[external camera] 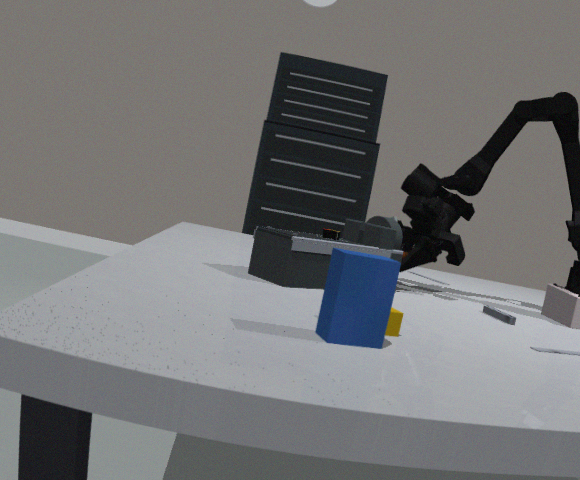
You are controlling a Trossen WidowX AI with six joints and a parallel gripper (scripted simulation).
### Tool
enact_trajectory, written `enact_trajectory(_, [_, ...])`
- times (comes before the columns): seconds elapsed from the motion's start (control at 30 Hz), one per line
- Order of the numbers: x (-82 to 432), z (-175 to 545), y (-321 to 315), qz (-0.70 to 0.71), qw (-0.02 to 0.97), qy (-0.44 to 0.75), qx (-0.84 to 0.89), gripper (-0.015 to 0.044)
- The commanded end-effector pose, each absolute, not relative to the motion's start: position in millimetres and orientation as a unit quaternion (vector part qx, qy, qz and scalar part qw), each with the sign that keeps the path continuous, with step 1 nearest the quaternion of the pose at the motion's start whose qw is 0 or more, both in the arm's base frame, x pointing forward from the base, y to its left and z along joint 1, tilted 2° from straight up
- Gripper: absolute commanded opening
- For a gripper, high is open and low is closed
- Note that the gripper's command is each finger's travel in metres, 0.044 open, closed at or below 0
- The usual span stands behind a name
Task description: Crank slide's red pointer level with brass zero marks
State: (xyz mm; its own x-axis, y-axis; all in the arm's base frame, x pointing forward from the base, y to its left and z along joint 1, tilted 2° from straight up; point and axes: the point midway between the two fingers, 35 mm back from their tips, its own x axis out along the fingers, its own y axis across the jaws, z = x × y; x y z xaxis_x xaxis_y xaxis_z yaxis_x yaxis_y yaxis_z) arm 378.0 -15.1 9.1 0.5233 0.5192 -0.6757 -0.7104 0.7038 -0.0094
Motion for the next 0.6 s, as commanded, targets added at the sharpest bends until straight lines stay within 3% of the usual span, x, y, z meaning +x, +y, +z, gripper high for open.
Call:
enact_trajectory(0.0, [371.5,12.8,-9.1,0.362,0.859,0.333,-0.139,0.0000])
enact_trajectory(0.57, [365.0,25.9,-3.5,0.362,0.859,0.333,-0.139,0.0000])
